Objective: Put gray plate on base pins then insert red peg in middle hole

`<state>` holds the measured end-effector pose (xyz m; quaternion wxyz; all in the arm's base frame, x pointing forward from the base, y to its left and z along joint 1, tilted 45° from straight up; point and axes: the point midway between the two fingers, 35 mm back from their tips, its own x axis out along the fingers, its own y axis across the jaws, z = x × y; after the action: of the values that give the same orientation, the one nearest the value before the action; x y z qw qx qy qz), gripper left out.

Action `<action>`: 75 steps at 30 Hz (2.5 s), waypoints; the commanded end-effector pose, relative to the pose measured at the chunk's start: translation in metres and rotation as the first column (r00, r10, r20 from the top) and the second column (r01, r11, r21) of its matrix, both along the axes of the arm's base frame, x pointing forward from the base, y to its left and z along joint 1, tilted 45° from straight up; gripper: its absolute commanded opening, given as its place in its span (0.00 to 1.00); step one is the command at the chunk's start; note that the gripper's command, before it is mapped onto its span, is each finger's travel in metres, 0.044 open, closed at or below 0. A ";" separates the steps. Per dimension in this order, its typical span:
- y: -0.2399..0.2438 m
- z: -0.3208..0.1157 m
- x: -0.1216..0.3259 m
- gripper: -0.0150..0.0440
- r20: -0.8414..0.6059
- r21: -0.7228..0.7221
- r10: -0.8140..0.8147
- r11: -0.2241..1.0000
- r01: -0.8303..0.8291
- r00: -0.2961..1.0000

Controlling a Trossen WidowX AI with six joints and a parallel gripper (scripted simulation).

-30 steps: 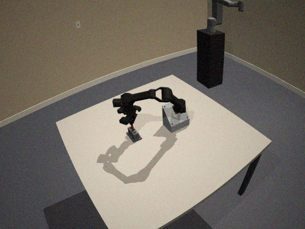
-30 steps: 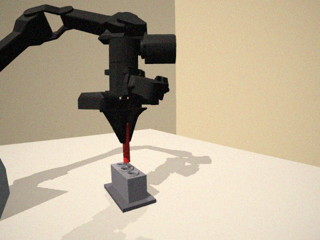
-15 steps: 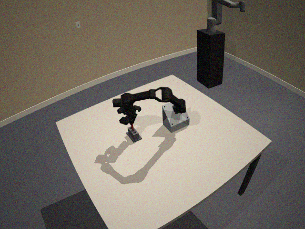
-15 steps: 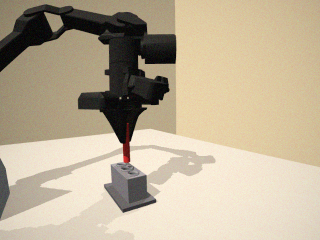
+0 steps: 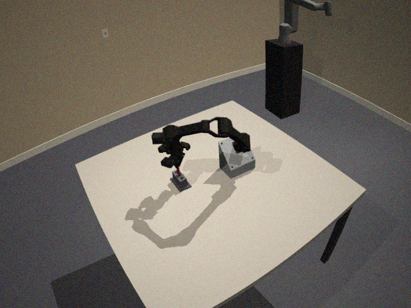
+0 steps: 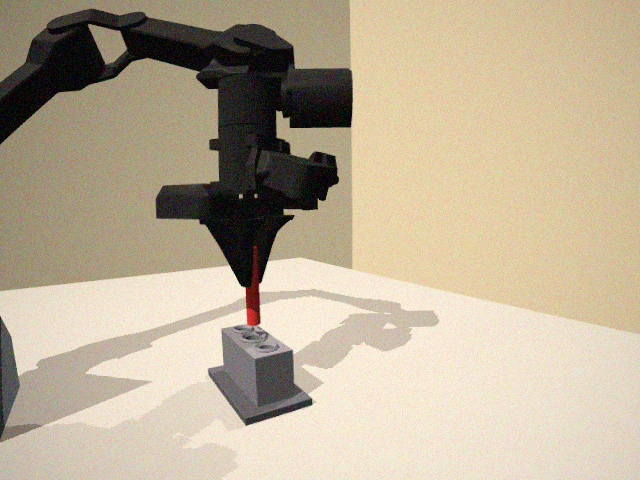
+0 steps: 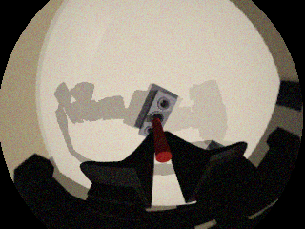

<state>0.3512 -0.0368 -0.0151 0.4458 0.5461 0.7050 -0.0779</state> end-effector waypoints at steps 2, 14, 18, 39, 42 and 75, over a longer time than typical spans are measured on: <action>-0.002 -0.001 0.000 0.25 0.002 -0.004 0.003 1.000 -0.003 1.000; -0.002 -0.001 0.000 0.25 0.002 -0.004 0.003 1.000 -0.003 1.000; -0.002 -0.001 0.000 0.25 0.002 -0.004 0.003 1.000 -0.003 1.000; -0.003 -0.003 -0.003 0.25 -0.001 0.000 0.000 1.000 0.000 1.000; -0.003 -0.003 -0.002 0.25 0.000 0.000 0.000 1.000 0.000 1.000; 0.011 -0.013 -0.002 0.25 0.007 -0.007 0.011 1.000 -0.010 1.000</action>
<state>0.3493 -0.0270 -0.0287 0.4498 0.5404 0.7069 -0.0764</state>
